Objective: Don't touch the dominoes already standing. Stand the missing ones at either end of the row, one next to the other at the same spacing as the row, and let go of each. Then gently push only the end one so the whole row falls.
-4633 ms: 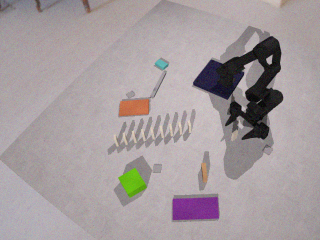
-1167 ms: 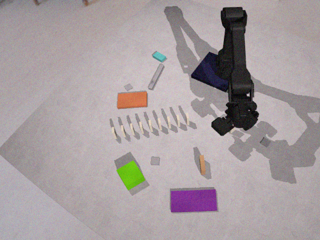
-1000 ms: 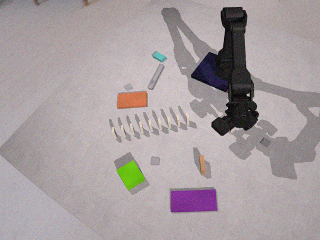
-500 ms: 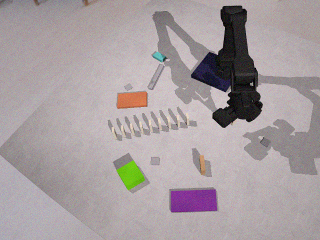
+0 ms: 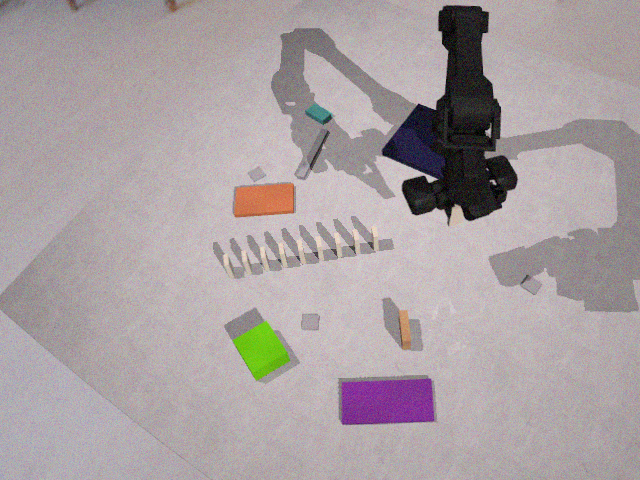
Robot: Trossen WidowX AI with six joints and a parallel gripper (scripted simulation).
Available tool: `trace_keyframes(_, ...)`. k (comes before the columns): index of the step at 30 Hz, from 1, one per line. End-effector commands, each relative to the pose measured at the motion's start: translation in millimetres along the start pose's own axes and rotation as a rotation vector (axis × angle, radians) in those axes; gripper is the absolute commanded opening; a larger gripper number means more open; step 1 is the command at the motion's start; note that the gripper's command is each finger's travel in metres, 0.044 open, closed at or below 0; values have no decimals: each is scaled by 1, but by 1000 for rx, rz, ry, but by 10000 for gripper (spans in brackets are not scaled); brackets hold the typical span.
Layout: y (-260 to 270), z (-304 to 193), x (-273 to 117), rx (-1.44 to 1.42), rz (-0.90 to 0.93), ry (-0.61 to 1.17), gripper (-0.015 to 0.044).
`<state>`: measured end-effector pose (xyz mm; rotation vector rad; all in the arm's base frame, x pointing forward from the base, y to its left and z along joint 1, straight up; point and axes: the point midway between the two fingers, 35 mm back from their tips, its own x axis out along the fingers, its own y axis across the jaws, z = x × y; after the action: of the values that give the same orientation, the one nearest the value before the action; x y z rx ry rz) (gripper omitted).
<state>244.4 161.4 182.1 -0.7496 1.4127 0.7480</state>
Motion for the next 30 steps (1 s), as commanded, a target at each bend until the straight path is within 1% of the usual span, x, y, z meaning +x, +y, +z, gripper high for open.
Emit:
trace_keyframes(1, -35, -24, -3, 577, 0, -3, 107)
trace_keyframes(8, -82, -68, -2, 1485, -3, -2, 107)
trace_keyframes(11, -90, -78, -2, 1672, -3, -2, 107)
trace_keyframes(30, -91, -79, -2, 1681, -3, -2, 107)
